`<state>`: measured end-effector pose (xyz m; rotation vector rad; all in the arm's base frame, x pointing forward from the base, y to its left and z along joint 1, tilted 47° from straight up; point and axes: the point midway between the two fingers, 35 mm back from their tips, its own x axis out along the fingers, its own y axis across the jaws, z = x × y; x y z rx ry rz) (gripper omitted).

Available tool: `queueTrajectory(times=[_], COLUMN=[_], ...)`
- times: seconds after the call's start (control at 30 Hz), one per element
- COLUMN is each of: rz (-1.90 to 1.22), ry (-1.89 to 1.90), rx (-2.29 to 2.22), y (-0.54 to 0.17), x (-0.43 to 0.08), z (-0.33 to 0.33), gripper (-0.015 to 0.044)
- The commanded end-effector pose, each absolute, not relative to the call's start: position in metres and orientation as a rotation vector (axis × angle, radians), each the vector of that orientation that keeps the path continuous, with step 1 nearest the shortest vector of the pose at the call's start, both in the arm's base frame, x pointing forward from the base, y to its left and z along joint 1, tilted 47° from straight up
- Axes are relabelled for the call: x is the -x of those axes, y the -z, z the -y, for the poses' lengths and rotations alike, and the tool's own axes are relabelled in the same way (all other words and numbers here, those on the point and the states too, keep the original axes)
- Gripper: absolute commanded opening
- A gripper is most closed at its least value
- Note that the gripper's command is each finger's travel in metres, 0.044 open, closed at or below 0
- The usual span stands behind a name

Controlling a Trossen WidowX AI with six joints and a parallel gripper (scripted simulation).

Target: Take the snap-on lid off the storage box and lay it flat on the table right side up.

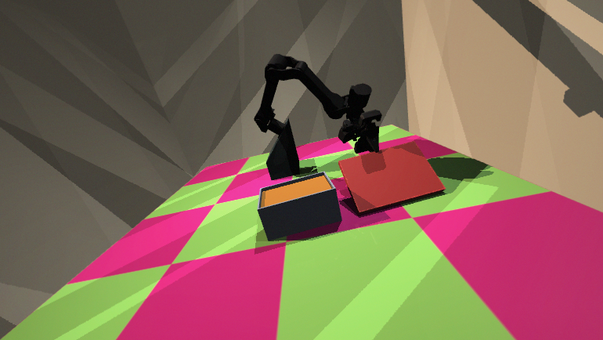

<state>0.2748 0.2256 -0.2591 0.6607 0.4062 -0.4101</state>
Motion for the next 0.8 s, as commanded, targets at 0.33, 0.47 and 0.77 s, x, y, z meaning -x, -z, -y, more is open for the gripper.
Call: queueTrajectory(times=[0.33, 0.47, 0.77], rz=[-0.41, -0.41, -0.415], ry=[0.42, 0.42, 0.425], rx=[-0.656, -0.656, -0.654], y=[0.269, 0.272, 0.277], x=[-0.277, -0.278, -0.279], z=[-0.213, -0.211, -0.205], gripper=[0.0, 0.0, 0.0])
